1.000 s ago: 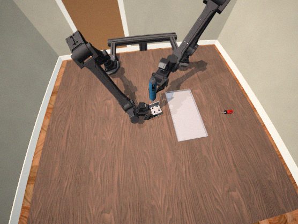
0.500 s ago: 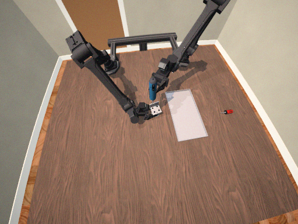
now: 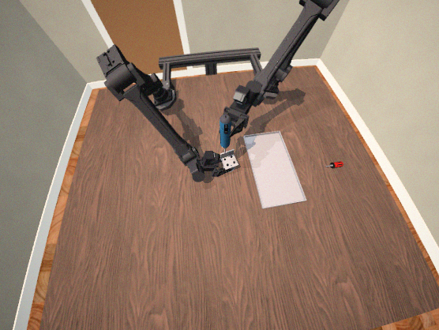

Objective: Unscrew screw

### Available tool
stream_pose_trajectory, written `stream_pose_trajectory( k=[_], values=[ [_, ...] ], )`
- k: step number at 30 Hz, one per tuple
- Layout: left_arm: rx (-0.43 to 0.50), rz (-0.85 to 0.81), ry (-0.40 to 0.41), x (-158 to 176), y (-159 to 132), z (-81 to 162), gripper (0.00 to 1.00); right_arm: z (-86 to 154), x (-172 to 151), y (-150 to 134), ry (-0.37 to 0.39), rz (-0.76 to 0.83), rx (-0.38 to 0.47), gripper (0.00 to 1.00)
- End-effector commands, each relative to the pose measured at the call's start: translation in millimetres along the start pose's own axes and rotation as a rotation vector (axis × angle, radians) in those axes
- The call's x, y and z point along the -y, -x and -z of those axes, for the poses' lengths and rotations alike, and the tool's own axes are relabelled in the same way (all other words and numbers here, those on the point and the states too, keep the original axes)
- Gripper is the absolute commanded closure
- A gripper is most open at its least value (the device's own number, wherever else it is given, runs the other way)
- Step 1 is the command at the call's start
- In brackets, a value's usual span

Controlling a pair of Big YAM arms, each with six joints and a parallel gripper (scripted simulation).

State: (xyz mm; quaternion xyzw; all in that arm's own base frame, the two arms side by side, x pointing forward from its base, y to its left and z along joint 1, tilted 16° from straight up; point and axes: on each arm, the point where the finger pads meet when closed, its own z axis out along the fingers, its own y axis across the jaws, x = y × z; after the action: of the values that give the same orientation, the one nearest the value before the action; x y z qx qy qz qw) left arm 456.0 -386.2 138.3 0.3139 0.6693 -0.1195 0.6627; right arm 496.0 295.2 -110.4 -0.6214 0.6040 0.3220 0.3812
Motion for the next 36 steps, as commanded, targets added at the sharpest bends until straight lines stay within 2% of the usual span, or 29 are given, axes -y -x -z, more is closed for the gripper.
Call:
stream_pose_trajectory(
  k=[1, 16, 18, 20, 24, 28, 31, 36],
  values=[
    [0.083, 0.026, 0.020, -9.5, 33.8, -4.1, 0.58, -0.3, 11.4, 8.9, -0.014, 0.023, 0.009, 0.41],
    [0.086, 0.027, 0.021, -9.8, 34.7, -4.3, 0.58, -0.3, 11.4, 8.9, -0.014, 0.023, 0.009, 0.41],
    [0.038, 0.021, 0.013, -6.3, 5.3, -3.7, 0.58, -0.3, 11.4, 8.9, -0.014, 0.023, 0.009, 0.41],
    [0.037, 0.021, 0.011, -5.0, 2.1, -3.2, 0.58, -0.3, 11.4, 8.9, -0.014, 0.023, 0.009, 0.41],
    [0.087, 0.026, 0.019, -8.7, 24.5, -6.9, 0.58, -0.3, 11.4, 8.9, -0.014, 0.023, 0.009, 0.41],
    [0.041, 0.021, 0.014, -6.4, -6.1, -4.7, 0.58, -0.3, 11.4, 8.9, -0.014, 0.023, 0.009, 0.41],
    [0.093, 0.026, 0.013, -5.1, 22.5, -5.6, 0.58, -0.3, 11.4, 8.9, -0.014, 0.023, 0.009, 0.41],
    [0.104, 0.027, 0.018, -7.4, 27.1, -9.2, 0.58, -0.3, 11.4, 8.9, -0.014, 0.023, 0.009, 0.41]
  ],
)
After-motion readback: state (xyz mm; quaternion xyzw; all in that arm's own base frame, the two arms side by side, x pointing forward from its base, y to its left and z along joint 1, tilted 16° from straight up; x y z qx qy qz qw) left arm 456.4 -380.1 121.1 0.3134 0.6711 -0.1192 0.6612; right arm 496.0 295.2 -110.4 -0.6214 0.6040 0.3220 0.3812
